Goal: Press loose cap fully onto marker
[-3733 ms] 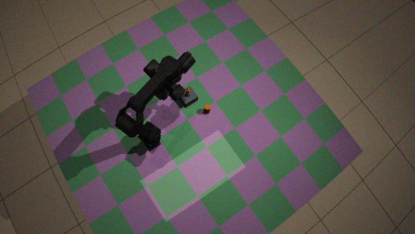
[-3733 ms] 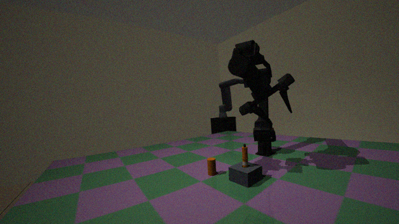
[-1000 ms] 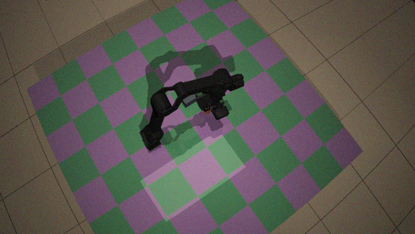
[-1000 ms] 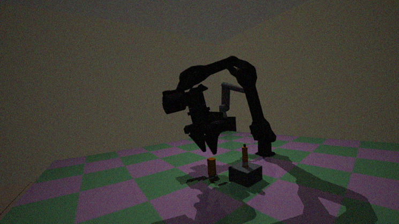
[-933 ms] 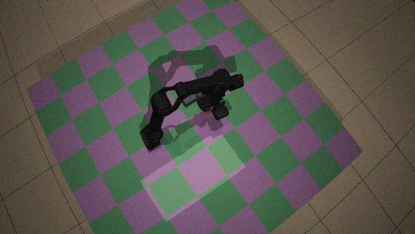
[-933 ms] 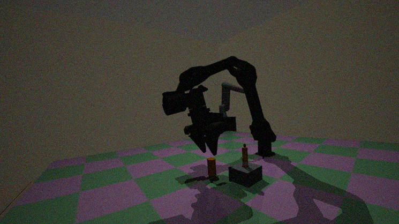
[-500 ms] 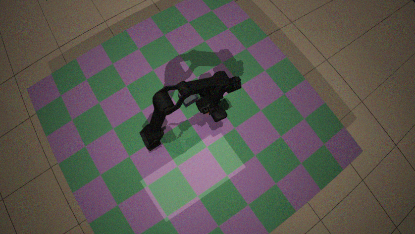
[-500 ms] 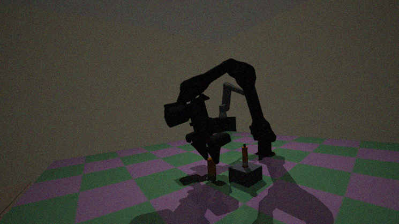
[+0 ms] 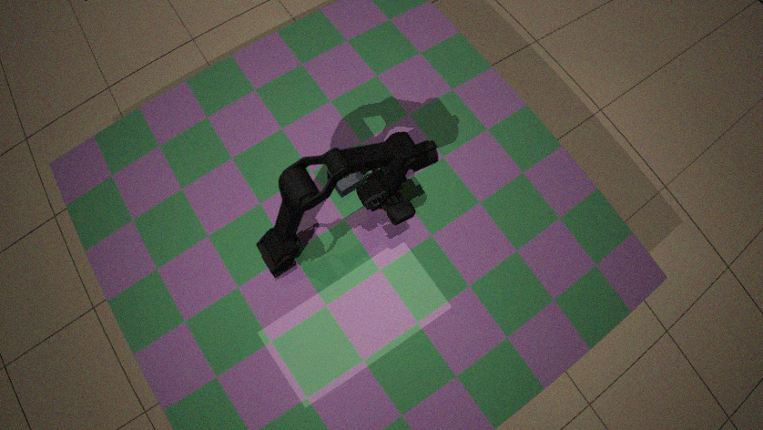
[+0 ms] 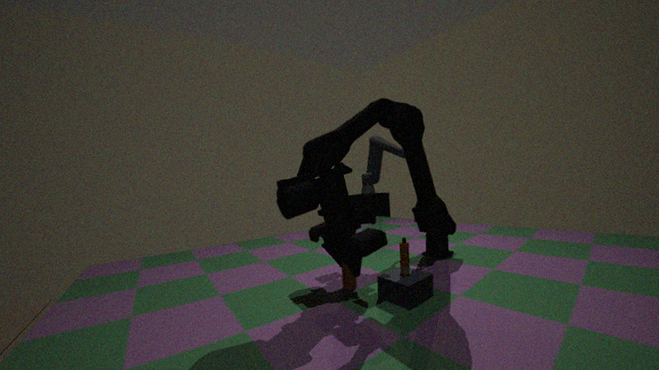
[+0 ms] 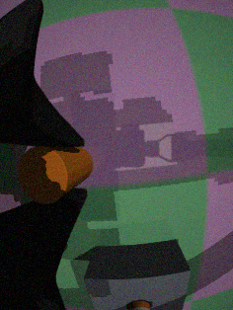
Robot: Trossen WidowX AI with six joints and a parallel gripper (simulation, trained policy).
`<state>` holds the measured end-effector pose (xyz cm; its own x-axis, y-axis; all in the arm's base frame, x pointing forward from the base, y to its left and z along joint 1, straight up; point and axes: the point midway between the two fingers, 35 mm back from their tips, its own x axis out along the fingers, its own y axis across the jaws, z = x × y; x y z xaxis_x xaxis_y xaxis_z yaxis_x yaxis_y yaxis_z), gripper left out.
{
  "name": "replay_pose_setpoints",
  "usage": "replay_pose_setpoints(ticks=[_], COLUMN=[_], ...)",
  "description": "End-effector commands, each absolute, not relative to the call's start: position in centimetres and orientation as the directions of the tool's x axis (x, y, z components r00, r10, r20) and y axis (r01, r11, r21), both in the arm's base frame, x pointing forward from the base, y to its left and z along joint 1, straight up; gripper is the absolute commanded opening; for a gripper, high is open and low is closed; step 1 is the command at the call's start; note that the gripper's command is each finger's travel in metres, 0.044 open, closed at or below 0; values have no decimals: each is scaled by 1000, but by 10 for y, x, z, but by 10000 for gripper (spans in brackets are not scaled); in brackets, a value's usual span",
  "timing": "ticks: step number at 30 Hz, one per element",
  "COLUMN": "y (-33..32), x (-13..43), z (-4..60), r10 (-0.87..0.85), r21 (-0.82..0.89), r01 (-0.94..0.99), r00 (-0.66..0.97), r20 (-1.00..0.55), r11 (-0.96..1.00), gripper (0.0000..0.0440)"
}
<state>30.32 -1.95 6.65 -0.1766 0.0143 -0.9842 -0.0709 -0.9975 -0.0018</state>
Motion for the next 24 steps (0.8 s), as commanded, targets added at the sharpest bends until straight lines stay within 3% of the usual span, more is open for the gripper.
replay_pose_setpoints(ticks=[1,9,24], y=[-19,-15,21], x=[302,306,298], z=[74,101,153], r10=[-1,-22,-14], r21=[10,26,12], r01=[-57,-35,45], r00=[-156,-98,-42], r20=[-988,-995,-999], r11=[-998,-999,-999], gripper=[54,0,0])
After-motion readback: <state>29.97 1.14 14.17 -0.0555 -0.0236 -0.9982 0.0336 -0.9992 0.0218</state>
